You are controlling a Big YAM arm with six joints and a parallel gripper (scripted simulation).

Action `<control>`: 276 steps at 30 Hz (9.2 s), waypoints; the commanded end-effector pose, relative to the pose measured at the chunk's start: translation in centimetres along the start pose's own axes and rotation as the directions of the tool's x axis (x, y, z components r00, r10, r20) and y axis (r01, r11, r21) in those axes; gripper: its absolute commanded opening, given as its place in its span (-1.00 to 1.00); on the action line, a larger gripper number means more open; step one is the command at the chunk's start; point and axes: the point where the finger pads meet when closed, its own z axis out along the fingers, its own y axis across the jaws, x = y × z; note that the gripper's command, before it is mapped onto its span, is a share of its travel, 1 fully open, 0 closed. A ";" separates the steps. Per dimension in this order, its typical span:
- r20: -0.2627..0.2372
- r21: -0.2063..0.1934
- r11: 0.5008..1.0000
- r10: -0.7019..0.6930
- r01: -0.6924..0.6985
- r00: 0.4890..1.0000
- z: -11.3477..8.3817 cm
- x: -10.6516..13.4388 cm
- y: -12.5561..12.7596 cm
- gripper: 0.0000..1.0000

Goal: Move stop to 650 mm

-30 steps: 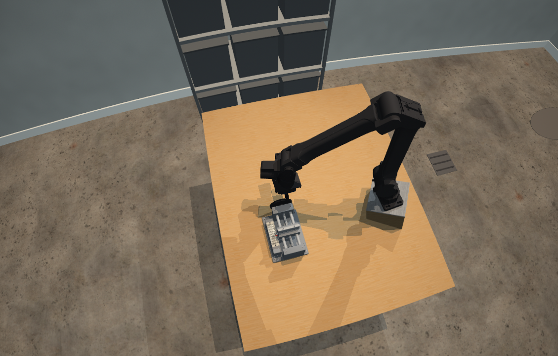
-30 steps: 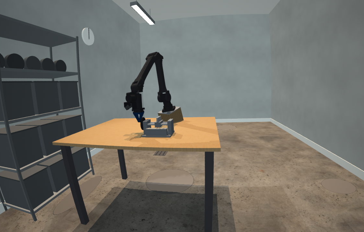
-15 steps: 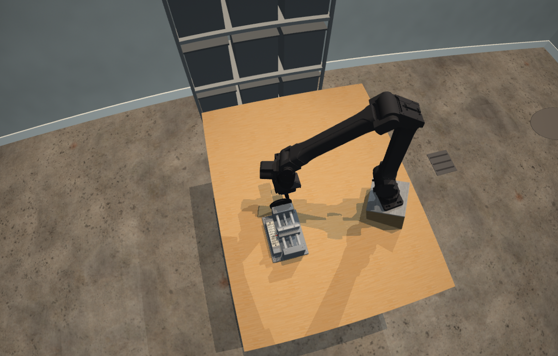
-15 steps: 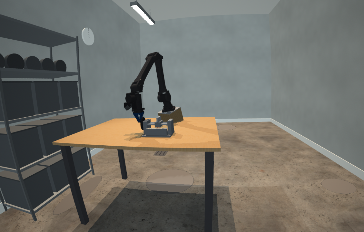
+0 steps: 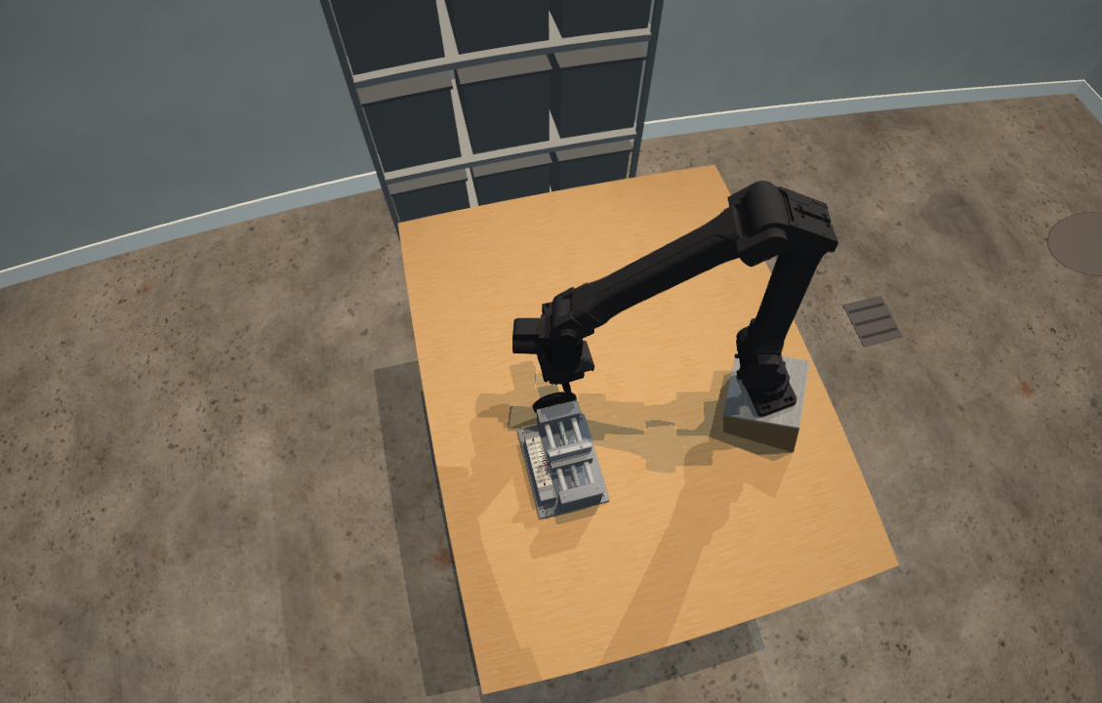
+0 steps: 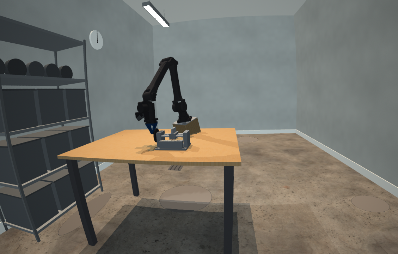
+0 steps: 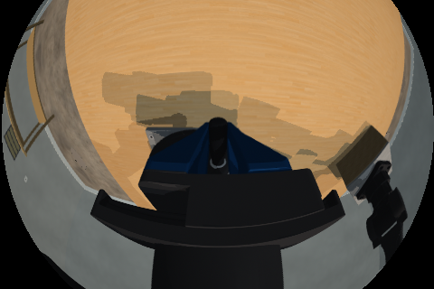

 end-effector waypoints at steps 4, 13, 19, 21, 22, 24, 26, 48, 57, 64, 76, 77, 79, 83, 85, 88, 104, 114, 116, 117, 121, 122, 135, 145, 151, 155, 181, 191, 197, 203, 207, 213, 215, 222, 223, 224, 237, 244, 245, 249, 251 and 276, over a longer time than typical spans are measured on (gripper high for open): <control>0.017 -0.027 1.000 0.017 -0.017 1.000 -0.8 -1.1 2.1 0.06; 0.009 -0.004 1.000 0.014 -0.014 1.000 -0.1 -0.7 1.0 0.06; 0.009 -0.004 1.000 0.014 -0.014 1.000 -0.1 -0.7 1.0 0.06; 0.009 -0.004 1.000 0.014 -0.014 1.000 -0.1 -0.7 1.0 0.06; 0.009 -0.004 1.000 0.014 -0.014 1.000 -0.1 -0.7 1.0 0.06; 0.009 -0.004 1.000 0.014 -0.014 1.000 -0.1 -0.7 1.0 0.06; 0.009 -0.004 1.000 0.014 -0.014 1.000 -0.1 -0.7 1.0 0.06; 0.009 -0.004 1.000 0.014 -0.014 1.000 -0.1 -0.7 1.0 0.06; 0.009 -0.004 1.000 0.014 -0.014 1.000 -0.1 -0.7 1.0 0.06; 0.009 -0.002 1.000 0.014 -0.014 1.000 -0.2 -0.7 1.0 0.06; 0.023 -0.066 0.998 0.009 -0.008 1.000 -12.3 -0.6 2.3 0.06; 0.023 -0.066 0.998 0.009 -0.008 1.000 -12.8 -0.6 2.4 0.06; 0.013 -0.033 0.999 0.006 -0.005 1.000 -11.5 -0.4 2.3 0.06; -0.003 0.020 1.000 0.001 -0.001 1.000 -9.6 0.3 0.1 0.06; -0.003 0.020 1.000 -0.001 0.001 1.000 -9.6 0.3 0.1 0.06; 0.012 -0.034 0.999 0.004 -0.003 1.000 -11.4 -0.5 2.3 0.06; 0.008 -0.034 0.999 0.006 -0.006 1.000 -11.5 4.5 7.2 0.06; 0.009 0.003 1.000 0.025 -0.025 1.000 -10.1 7.9 9.3 0.06; 0.007 -0.001 1.000 0.026 -0.026 1.000 -8.5 8.1 9.7 0.06; 0.007 -0.001 1.000 0.026 -0.026 1.000 -8.5 8.1 9.7 0.06; 0.006 0.000 1.000 0.019 -0.019 1.000 -7.2 8.1 9.7 0.06; 0.006 0.000 1.000 0.017 -0.017 1.000 -7.1 8.1 9.7 0.06; 0.006 -0.019 1.000 0.019 -0.019 1.000 -7.7 8.0 10.5 0.06; 0.006 -0.019 1.000 0.019 -0.019 1.000 -7.7 8.0 10.5 0.06; 0.006 -0.019 1.000 0.019 -0.019 1.000 -7.7 8.0 10.5 0.06; 0.006 -0.019 1.000 0.019 -0.019 1.000 -7.7 8.0 10.5 0.06; 0.006 -0.019 1.000 0.019 -0.019 1.000 -7.7 8.0 10.5 0.06; 0.006 -0.019 1.000 0.019 -0.019 1.000 -7.7 8.0 10.5 0.06; 0.006 -0.019 1.000 0.019 -0.019 1.000 -7.7 8.0 10.5 0.06; 0.006 -0.019 1.000 0.019 -0.019 1.000 -7.7 8.0 10.5 0.06; 0.006 -0.019 1.000 0.019 -0.019 1.000 -7.7 8.0 10.5 0.06; 0.006 -0.019 1.000 0.019 -0.019 1.000 -7.7 8.0 10.5 0.06; 0.006 -0.019 1.000 0.019 -0.019 1.000 -7.7 8.0 10.5 0.06; 0.006 -0.019 1.000 0.019 -0.019 1.000 -7.7 8.0 10.5 0.06; 0.006 -0.019 1.000 0.019 -0.019 1.000 -7.7 8.0 10.5 0.06; 0.006 -0.019 1.000 0.019 -0.019 1.000 -7.7 8.0 10.5 0.06; 0.006 -0.019 1.000 0.019 -0.019 1.000 -7.7 8.0 10.5 0.06; 0.006 -0.019 1.000 0.019 -0.019 1.000 -7.7 8.0 10.5 0.06; 0.006 -0.019 1.000 0.019 -0.019 1.000 -7.7 8.0 10.5 0.06; 0.006 -0.019 1.000 0.019 -0.019 1.000 -7.7 8.0 10.5 0.06; 0.006 -0.019 1.000 0.019 -0.019 1.000 -7.7 8.0 10.5 0.06; 0.006 -0.019 1.000 0.019 -0.019 1.000 -7.7 8.0 10.5 0.06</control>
